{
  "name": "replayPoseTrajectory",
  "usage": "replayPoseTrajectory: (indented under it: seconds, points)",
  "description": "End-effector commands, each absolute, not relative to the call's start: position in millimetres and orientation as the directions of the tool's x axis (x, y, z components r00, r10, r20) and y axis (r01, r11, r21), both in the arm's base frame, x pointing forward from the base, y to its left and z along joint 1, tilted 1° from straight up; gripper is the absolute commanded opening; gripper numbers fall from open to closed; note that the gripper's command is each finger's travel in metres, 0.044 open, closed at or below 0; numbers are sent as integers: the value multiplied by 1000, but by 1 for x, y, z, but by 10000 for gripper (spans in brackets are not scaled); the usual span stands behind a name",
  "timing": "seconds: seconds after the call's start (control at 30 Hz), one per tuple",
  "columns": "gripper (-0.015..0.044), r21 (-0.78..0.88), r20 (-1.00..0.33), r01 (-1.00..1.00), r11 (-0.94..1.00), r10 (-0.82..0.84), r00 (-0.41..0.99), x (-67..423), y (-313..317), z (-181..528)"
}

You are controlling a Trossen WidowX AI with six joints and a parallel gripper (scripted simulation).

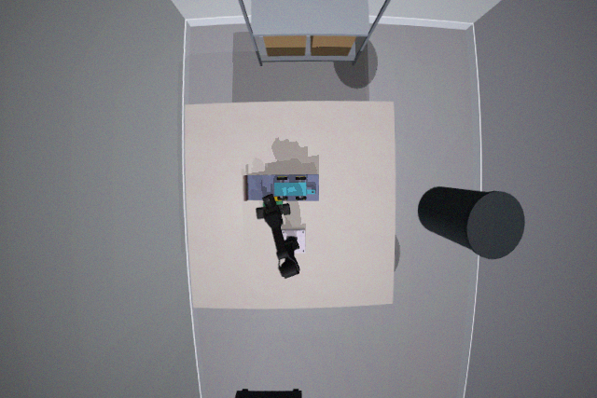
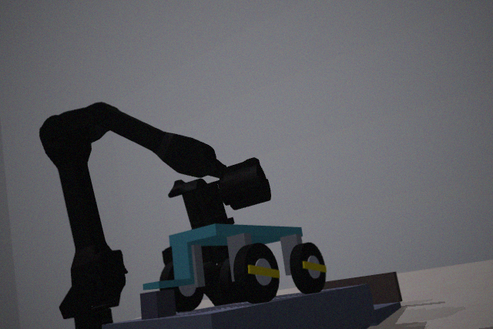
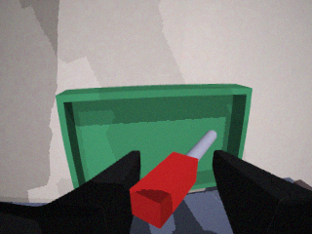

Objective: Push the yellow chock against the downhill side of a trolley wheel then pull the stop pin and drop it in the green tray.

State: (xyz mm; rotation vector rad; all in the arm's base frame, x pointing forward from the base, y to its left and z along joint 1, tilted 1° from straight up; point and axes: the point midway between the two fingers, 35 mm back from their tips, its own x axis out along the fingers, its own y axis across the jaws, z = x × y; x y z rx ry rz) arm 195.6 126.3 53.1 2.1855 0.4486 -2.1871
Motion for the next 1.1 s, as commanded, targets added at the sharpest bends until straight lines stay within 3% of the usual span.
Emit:
replayPoseTrajectory:
  seconds: [0.0,1.03,1.07]
  points:
    - [190,-193,-981,218,-957,193,-20,197,124,51]
    - [190,-192,-981,218,-957,192,-20,201,112,40]
    - [216,-188,-982,212,-959,188,-21,201,112,40]
